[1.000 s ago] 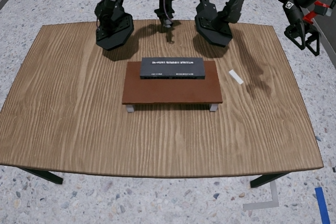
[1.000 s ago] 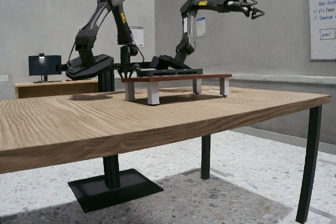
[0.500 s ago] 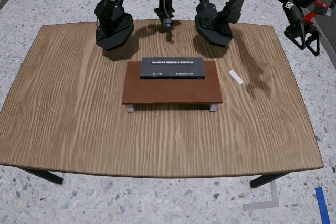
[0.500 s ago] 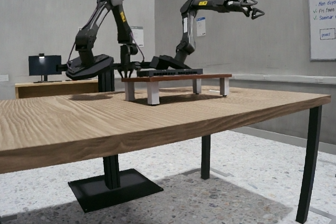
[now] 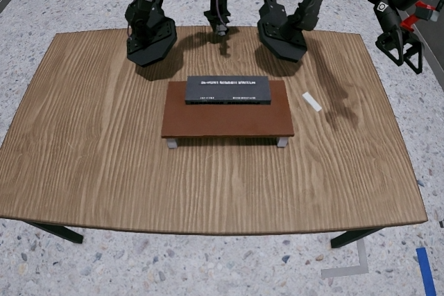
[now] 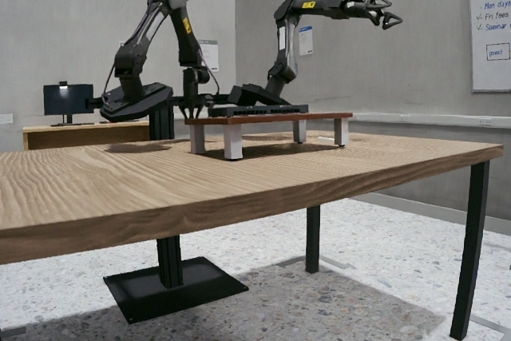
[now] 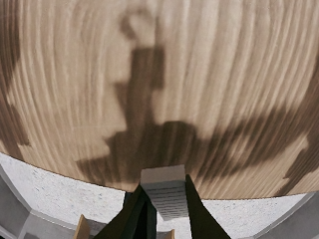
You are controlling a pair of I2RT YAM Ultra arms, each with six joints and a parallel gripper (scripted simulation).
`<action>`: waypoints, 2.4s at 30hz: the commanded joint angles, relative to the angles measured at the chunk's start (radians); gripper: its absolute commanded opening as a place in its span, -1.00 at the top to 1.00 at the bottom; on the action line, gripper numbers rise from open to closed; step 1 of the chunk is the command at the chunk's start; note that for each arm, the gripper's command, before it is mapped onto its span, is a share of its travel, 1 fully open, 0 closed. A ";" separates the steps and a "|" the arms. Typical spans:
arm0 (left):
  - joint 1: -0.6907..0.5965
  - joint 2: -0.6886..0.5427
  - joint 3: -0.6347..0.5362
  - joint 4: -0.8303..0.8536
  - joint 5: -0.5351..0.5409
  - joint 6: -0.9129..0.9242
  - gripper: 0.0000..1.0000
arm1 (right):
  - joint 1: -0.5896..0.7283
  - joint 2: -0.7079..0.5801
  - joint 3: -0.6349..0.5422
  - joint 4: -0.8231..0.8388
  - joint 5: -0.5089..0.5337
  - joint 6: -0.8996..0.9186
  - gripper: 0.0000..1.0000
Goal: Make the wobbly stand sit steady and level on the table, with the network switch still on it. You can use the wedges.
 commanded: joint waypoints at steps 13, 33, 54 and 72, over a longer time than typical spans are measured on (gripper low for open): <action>-0.014 -0.023 0.001 -0.013 0.002 0.006 -1.00 | -0.123 -0.116 -0.066 -0.038 0.057 0.030 1.00; -0.014 -0.023 0.001 -0.013 0.002 0.006 -1.00 | -0.662 -0.577 -0.299 -0.120 0.186 0.091 1.00; -0.014 -0.023 0.001 -0.013 0.002 0.006 -1.00 | -1.187 -1.032 -0.491 -0.187 0.290 0.130 1.00; -0.014 -0.023 0.001 -0.013 0.002 0.006 -1.00 | -1.682 -1.460 -0.690 -0.257 0.421 0.206 1.00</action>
